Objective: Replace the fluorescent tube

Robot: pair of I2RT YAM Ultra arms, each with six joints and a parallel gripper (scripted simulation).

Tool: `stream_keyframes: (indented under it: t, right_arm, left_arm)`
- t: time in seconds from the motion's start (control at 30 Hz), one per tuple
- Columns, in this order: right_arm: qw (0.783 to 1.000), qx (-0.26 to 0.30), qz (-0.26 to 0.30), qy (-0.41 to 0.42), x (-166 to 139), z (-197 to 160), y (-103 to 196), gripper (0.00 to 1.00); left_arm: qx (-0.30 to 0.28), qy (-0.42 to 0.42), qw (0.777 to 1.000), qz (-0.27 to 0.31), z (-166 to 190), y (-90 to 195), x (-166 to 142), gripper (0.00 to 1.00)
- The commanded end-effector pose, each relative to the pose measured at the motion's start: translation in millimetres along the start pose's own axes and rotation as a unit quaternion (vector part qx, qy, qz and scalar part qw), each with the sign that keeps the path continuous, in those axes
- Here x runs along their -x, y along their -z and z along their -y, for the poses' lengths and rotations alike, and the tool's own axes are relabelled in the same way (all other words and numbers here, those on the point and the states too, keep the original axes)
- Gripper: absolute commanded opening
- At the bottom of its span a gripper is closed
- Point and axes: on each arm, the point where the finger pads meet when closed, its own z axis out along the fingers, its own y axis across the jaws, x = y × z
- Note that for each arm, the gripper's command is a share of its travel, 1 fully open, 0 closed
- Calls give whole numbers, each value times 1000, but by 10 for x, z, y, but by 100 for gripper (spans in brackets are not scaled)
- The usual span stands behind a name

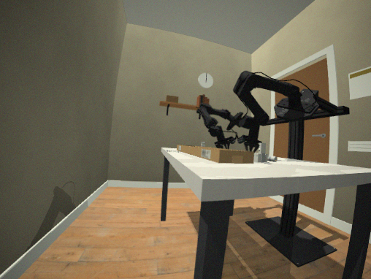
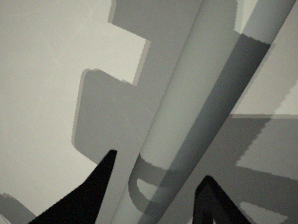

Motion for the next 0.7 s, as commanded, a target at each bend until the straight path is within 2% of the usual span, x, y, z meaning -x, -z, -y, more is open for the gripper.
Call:
stream_keyframes:
  t: [0.0,0.2,0.23,0.47,0.57,0.67]
  right_arm:
    - [1000,-7,15,3,149,1,36,49]
    - [1000,-7,15,3,149,1,36,49]
    - [1000,-13,23,-8,92,127,348,49]
    - [1000,-7,17,-1,83,55,557,49]
    - [1000,-13,21,1,127,73,519,49]
    - [1000,1,11,7,41,-69,611,49]
  left_arm:
    - [2,-7,1000,14,20,22,89,11]
    - [2,-7,1000,14,20,22,89,11]
    - [1,-11,1000,18,45,24,118,11]
    - [-4,-15,1000,17,74,24,115,11]
    - [-4,-15,1000,17,74,24,115,11]
    - [-4,-15,1000,17,74,24,115,11]
